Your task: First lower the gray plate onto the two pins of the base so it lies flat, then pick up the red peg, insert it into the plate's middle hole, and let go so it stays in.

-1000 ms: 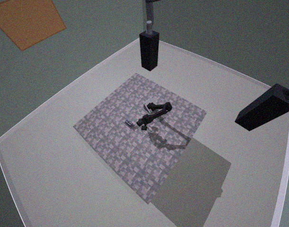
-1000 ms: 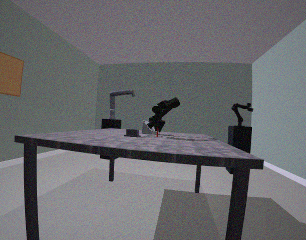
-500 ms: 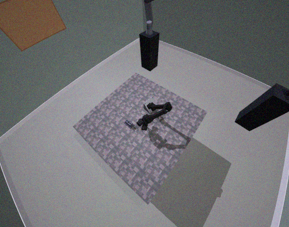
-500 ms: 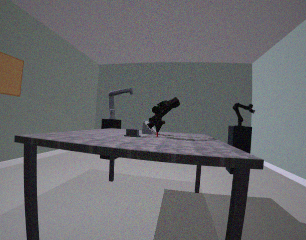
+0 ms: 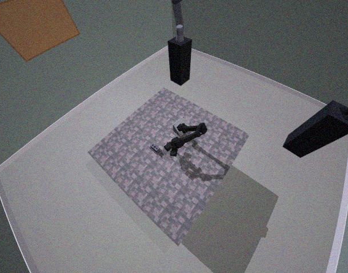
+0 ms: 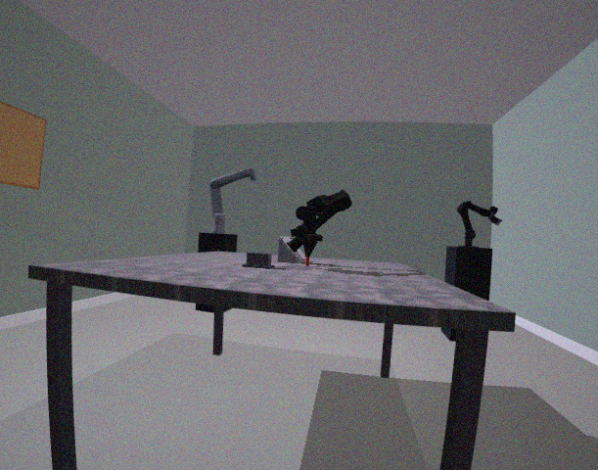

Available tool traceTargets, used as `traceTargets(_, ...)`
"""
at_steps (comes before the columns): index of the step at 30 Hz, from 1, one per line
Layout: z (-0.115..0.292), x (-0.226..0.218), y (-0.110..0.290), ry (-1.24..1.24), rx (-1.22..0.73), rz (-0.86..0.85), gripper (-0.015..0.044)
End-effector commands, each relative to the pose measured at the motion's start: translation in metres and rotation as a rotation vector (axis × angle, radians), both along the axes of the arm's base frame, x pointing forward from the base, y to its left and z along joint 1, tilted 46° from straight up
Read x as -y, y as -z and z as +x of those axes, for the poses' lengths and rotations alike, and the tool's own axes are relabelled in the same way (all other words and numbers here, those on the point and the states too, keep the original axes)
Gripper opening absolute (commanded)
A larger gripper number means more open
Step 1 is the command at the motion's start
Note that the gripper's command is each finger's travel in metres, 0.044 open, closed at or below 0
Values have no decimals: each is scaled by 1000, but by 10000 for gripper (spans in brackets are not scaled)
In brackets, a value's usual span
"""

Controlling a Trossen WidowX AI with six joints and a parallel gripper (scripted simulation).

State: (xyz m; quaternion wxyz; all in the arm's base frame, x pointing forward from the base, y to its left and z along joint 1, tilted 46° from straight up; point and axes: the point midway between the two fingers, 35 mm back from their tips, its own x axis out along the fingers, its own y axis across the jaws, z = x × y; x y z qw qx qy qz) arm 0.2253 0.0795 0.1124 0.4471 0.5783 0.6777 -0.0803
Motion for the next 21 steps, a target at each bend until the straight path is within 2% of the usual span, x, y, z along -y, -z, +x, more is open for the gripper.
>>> traceTargets(1, 3, 11, -9, 16, 1, -8, 0)
traceTargets(20, 1, 56, -49, 50, -37, -4, 0)
traceTargets(21, 1, 47, -40, 55, -47, -1, 0)
